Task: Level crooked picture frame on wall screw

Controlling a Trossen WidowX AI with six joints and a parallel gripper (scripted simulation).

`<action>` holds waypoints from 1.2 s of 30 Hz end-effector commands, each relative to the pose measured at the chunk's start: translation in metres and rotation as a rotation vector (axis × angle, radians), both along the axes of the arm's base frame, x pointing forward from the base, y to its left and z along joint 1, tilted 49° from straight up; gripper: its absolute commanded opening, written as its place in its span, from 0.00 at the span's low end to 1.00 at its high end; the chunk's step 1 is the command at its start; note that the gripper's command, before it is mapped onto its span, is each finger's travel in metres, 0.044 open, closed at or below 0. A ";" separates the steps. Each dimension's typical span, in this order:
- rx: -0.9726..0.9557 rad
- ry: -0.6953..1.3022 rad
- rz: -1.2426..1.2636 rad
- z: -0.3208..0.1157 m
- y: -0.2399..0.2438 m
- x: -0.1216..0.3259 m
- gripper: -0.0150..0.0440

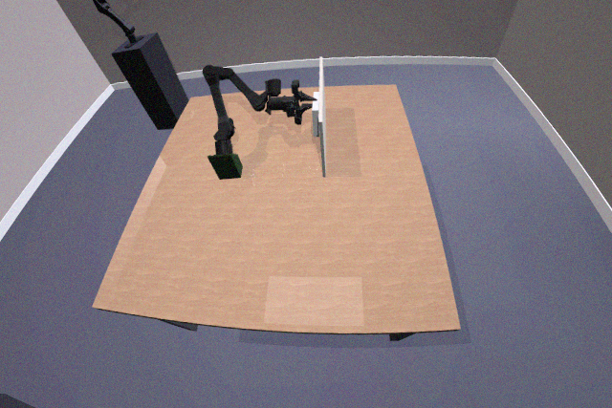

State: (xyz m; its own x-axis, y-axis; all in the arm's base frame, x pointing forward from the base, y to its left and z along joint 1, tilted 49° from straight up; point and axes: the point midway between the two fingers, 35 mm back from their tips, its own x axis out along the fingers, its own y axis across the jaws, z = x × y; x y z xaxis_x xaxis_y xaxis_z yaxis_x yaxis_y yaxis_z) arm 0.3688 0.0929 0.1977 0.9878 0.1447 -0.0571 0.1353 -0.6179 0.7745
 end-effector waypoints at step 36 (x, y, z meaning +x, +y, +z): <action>0.003 -0.020 -0.012 0.000 -0.007 0.002 0.25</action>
State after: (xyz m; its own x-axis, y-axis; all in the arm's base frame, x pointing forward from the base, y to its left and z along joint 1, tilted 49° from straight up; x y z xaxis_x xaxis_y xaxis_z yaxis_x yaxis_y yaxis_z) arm 0.3696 0.0900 0.1972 0.9884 0.1451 -0.0447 0.1262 -0.6208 0.7737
